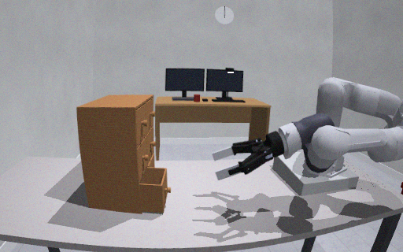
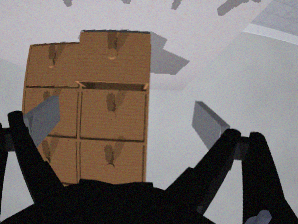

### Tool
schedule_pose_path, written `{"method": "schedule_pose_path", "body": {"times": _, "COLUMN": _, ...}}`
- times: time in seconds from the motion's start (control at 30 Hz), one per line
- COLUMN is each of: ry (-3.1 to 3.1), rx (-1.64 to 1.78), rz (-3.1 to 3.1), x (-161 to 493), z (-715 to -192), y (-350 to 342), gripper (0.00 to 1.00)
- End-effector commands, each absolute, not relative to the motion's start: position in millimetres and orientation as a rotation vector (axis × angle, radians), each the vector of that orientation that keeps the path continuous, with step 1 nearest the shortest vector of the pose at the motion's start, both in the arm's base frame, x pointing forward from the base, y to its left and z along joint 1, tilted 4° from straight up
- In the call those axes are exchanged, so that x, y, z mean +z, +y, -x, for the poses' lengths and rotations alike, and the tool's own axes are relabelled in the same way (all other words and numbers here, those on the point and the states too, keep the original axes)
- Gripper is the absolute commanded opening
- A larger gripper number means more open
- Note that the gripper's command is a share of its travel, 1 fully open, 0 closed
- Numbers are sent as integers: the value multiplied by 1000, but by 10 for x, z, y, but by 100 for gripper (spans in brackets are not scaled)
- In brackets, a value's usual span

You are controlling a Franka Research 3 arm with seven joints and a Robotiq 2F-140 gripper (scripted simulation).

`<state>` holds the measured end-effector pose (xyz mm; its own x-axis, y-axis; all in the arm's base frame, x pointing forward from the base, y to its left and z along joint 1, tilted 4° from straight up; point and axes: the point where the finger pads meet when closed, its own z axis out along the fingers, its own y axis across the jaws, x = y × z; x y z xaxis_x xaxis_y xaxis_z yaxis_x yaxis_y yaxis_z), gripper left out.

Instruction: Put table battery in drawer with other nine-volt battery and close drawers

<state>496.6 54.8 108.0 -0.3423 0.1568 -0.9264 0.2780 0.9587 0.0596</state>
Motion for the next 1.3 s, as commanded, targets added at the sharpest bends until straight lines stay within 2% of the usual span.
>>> {"method": "schedule_pose_path", "body": {"times": 0.0, "ry": 1946, "rx": -122, "rz": -322, "x": 1093, "z": -4969, "y": 540, "gripper": 100}}
{"method": "schedule_pose_path", "body": {"times": 1.27, "ry": 2690, "rx": 6, "rz": -405, "x": 1339, "z": -4969, "y": 522, "gripper": 100}}
